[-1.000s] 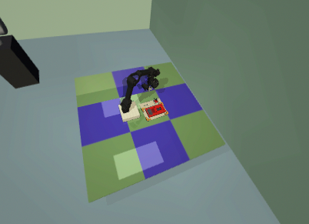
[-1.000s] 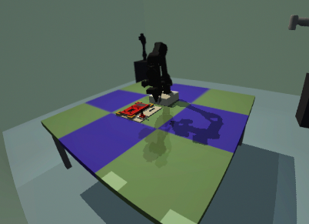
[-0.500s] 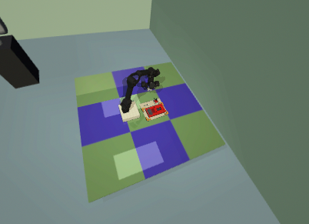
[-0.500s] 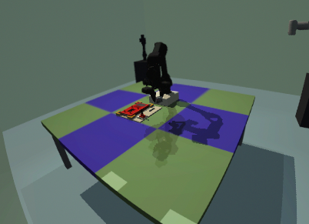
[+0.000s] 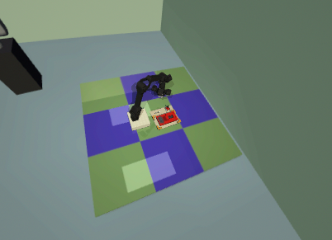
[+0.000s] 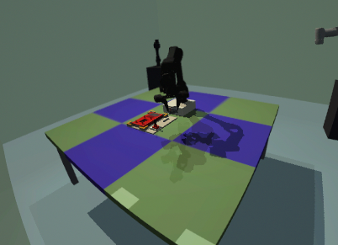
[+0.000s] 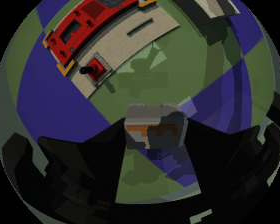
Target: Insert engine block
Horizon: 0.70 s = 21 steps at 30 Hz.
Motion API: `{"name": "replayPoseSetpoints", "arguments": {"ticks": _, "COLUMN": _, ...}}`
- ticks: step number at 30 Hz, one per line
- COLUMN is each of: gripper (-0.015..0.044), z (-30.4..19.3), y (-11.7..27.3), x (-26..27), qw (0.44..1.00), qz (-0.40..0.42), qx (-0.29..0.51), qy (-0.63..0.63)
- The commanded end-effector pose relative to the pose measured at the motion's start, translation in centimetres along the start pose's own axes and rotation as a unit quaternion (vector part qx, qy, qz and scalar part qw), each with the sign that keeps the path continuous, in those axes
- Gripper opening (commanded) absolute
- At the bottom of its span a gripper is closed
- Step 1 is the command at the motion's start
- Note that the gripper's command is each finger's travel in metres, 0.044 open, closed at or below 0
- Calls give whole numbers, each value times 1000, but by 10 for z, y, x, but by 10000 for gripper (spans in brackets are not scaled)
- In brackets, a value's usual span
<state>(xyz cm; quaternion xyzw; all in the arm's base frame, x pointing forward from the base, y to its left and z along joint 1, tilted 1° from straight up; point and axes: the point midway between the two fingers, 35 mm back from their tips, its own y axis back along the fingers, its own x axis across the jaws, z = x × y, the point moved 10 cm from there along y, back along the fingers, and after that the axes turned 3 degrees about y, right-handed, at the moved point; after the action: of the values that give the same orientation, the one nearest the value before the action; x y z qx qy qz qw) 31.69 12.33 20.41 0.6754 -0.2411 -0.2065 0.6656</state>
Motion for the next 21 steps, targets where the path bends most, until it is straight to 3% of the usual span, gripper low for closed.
{"name": "replayPoseSetpoints", "arguments": {"ticks": 1, "gripper": 0, "z": 1, "y": -8, "x": -1, "qw": 999, "qz": -1, "qx": -3, "qy": -38}}
{"name": "replayPoseSetpoints", "arguments": {"ticks": 21, "gripper": 0, "z": 1, "y": -43, "x": -1, "qw": 999, "qz": -1, "qx": -3, "qy": -41}}
